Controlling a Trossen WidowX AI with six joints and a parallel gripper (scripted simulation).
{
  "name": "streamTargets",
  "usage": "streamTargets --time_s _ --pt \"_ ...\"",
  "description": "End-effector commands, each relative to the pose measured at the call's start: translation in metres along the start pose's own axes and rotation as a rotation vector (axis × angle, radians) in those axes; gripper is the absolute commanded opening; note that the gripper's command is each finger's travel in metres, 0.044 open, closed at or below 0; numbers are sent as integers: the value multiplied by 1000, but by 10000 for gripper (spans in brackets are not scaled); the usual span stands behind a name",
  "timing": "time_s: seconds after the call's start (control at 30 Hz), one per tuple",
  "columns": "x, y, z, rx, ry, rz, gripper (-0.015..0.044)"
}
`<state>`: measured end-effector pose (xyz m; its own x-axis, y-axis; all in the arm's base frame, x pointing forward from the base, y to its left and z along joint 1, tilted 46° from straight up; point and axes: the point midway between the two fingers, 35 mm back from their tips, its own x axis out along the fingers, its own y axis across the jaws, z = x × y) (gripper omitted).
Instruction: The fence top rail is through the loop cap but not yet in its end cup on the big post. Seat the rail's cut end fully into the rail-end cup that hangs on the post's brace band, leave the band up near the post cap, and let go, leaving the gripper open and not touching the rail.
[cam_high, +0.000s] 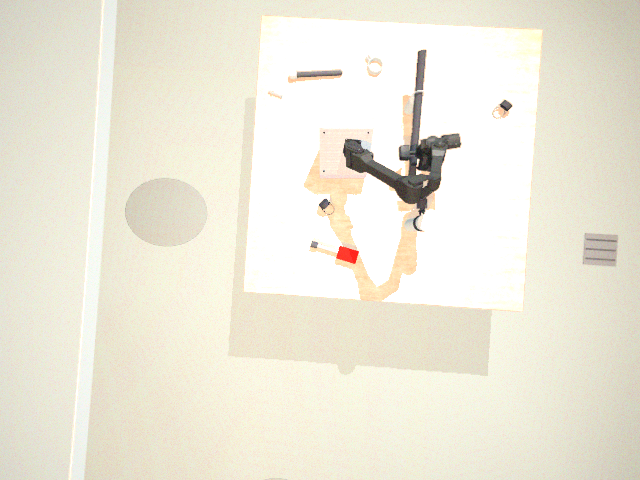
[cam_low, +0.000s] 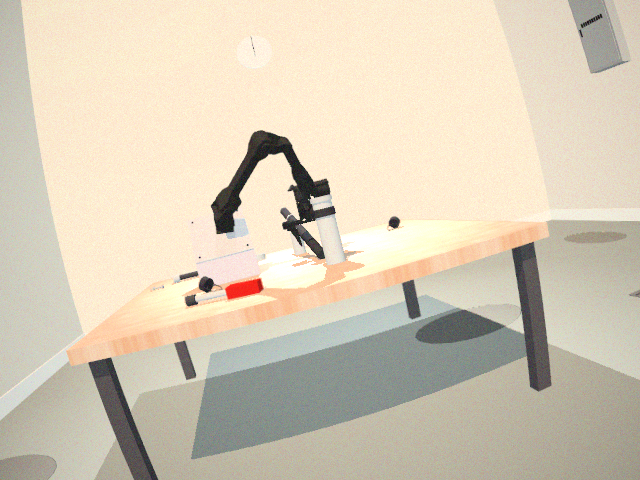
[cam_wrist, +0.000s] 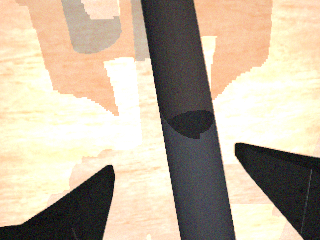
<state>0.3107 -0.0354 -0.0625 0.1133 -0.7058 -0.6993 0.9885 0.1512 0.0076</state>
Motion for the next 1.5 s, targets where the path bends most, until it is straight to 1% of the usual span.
streamTargets --time_s 0.0,0.3,0.57,1.1,1.23,1.27,1.47 --pt "6 -1 0 -5 -5 1 440" --pt "18 -2 1 -4 -8 1 440" --pt "18 -2 1 -4 -8 1 230" --pt "18 -2 1 -4 -8 1 123" --pt "13 -2 1 -4 -8 1 18" --pt "13 -2 1 -4 -8 1 0" --pt "3 -5 5 2 -48 -19 0"
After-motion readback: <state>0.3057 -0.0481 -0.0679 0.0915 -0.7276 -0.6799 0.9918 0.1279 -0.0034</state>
